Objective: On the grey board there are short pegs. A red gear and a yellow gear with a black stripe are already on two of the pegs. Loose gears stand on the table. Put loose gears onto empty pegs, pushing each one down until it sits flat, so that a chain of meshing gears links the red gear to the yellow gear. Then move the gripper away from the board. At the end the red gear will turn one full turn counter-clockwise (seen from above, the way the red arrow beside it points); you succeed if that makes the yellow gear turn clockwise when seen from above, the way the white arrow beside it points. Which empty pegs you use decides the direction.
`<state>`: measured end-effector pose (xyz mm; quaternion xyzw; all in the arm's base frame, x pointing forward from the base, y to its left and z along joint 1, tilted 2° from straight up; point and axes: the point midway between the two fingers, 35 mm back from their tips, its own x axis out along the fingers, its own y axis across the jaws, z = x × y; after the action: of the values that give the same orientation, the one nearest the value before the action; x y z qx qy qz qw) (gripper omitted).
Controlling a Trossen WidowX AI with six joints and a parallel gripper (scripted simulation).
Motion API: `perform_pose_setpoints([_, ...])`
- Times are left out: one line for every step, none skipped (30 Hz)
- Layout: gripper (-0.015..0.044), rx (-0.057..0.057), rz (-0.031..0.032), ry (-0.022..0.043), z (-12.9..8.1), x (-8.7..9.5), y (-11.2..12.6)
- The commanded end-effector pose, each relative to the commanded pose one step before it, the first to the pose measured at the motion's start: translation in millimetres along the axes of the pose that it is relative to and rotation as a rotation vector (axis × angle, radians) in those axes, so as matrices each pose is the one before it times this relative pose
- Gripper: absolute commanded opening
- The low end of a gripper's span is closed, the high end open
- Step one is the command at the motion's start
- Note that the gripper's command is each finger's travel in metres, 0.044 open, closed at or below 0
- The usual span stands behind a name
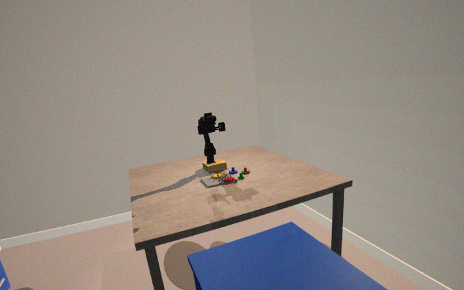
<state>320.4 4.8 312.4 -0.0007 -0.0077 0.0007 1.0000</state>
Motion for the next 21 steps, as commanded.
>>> perform_pose_setpoints([0.0426,0.0118,0.00291,0.01045,-1.38,1.61,0.97])
perform_pose_setpoints([0.0440,0.0352,0.00797,0.03154,-4.21,4.78,2.89])
perform_pose_setpoints([0.0440,0.0581,0.01073,0.05313,-7.19,7.89,4.66])
perform_pose_setpoints([0.0440,0.0696,0.00863,0.06521,-8.98,9.54,5.27])
perform_pose_setpoints([0.0440,0.0687,0.00370,0.06563,-9.21,9.55,4.76])
perform_pose_setpoints([0.0440,0.0677,-0.00130,0.06565,-9.41,9.57,4.23])
perform_pose_setpoints([0.0440,0.0667,-0.00636,0.06528,-9.57,9.58,3.69])
perform_pose_setpoints([0.0440,0.0658,-0.01142,0.06450,-9.70,9.58,3.14])
perform_pose_setpoints([0.0440,0.0648,-0.01645,0.06327,-9.79,9.59,2.59])
perform_pose_setpoints([0.0440,0.0640,-0.02144,0.06168,-9.85,9.59,2.03])
perform_pose_setpoints([0.0440,0.0631,-0.02631,0.05964,-9.86,9.59,1.47])
perform_pose_setpoints([0.0440,0.0623,-0.03105,0.05718,-9.84,9.59,0.91])
perform_pose_setpoints([0.0440,0.0615,-0.03561,0.05431,-9.77,9.58,0.36])
perform_pose_setpoints([0.0440,0.0433,-0.02801,0.03669,-6.85,6.87,-0.10])
perform_pose_setpoints([0.0440,0.0407,-0.02850,0.03313,-6.43,6.51,-0.34])
perform_pose_setpoints([0.0440,0.0401,-0.03004,0.03114,-6.30,6.44,-0.57])
perform_pose_setpoints([0.0440,0.0374,-0.03052,0.02937,-6.33,6.28,-0.68])
perform_pose_setpoints([0.0440,0.0372,-0.03211,0.02765,-6.26,6.28,-0.90])
perform_pose_setpoints([0.0440,0.0372,-0.03381,0.02597,-6.22,6.31,-1.12])
perform_pose_setpoints([0.0440,0.0373,-0.03545,0.02417,-6.16,6.34,-1.33])
perform_pose_setpoints([0.0440,0.0375,-0.03723,0.02236,-6.13,6.41,-1.56])
